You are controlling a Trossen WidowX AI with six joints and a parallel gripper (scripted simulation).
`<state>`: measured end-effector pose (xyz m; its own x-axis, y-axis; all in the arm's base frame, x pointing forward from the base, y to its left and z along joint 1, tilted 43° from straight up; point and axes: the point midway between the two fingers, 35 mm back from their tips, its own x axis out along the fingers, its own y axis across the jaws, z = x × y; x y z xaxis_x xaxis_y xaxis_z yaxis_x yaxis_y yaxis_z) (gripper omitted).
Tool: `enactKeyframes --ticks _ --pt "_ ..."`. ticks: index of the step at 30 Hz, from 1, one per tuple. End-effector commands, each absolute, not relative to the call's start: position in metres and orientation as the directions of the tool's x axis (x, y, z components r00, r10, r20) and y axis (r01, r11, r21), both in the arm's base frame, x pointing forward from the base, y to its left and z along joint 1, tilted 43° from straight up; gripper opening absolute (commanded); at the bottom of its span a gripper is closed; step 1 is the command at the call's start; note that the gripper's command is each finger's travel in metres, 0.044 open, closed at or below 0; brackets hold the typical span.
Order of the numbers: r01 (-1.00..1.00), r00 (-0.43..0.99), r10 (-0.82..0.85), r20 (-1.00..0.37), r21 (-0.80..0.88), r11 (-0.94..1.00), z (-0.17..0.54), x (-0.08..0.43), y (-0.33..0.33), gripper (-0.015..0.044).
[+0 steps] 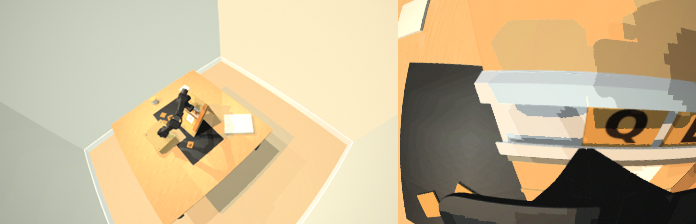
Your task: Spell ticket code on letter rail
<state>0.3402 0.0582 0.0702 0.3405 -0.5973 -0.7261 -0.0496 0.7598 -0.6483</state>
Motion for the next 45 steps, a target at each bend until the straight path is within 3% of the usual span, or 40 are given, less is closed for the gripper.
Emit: enactKeyframes --ticks 1,45 --pt "-0.018 0.142 -0.669 -0.73 -0.677 0.735 0.066 0.341 0.064 0.0" --pt "-0.017 0.143 -0.669 -0.729 -0.678 0.735 0.058 0.353 0.057 0.0"
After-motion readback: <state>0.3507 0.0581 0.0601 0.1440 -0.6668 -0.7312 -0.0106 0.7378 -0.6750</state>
